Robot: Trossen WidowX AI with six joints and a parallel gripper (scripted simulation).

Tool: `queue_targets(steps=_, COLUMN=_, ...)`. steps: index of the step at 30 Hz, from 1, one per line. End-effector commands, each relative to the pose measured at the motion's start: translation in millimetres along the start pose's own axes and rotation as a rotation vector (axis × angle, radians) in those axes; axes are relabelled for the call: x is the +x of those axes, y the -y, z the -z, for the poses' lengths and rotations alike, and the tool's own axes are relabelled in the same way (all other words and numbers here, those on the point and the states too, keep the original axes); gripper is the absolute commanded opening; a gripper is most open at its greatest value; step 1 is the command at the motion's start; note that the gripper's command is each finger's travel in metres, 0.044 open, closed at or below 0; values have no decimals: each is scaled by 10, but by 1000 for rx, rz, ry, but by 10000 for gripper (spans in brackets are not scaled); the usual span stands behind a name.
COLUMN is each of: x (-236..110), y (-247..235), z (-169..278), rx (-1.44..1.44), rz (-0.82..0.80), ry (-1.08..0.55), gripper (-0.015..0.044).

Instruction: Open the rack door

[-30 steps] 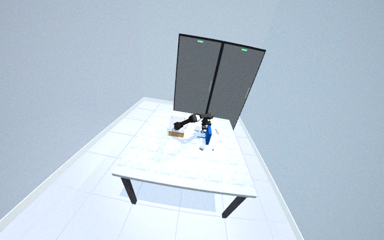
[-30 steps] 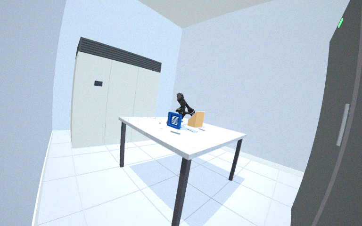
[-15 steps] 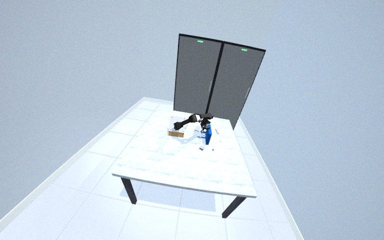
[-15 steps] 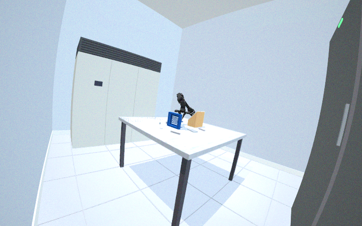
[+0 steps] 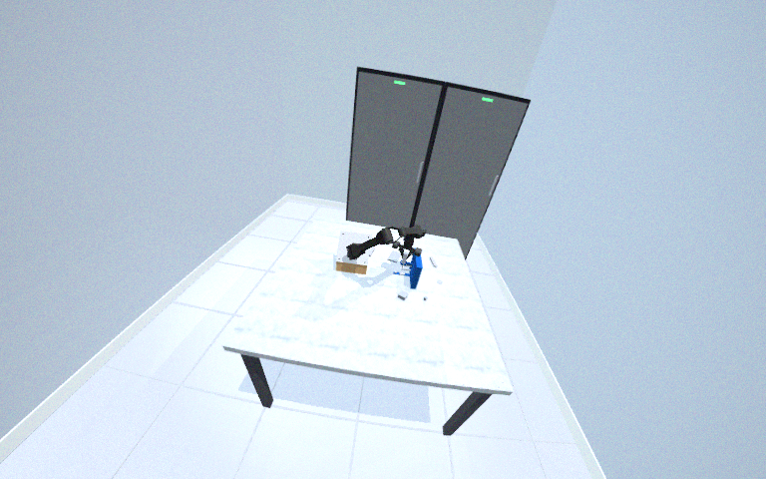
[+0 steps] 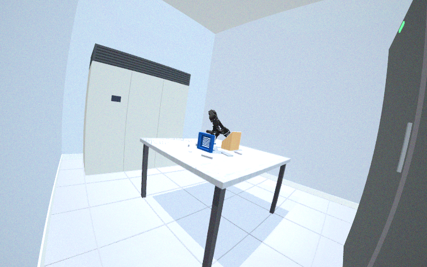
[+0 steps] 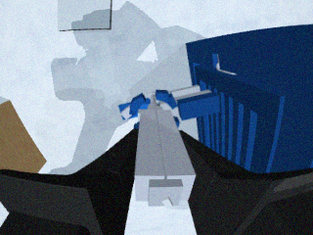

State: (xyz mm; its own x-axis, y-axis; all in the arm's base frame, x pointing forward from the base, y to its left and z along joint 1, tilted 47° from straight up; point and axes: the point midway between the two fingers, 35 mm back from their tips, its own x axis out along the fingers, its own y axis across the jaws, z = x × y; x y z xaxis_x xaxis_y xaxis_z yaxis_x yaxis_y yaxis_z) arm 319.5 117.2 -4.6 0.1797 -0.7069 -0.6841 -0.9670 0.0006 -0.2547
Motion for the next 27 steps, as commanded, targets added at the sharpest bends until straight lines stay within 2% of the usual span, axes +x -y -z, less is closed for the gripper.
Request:
queue_targets(steps=1, x=3, y=1, z=3, rx=-172, rz=2, ry=-1, gripper=25)
queue_targets(steps=11, x=3, y=0, z=3, rx=-631, rz=1, ry=-2, gripper=25)
queue_targets(steps=22, x=3, y=0, z=3, rx=-639, rz=1, ry=-2, gripper=25)
queue_targets(steps=27, x=3, y=0, z=3, rx=-639, rz=1, ry=-2, gripper=156)
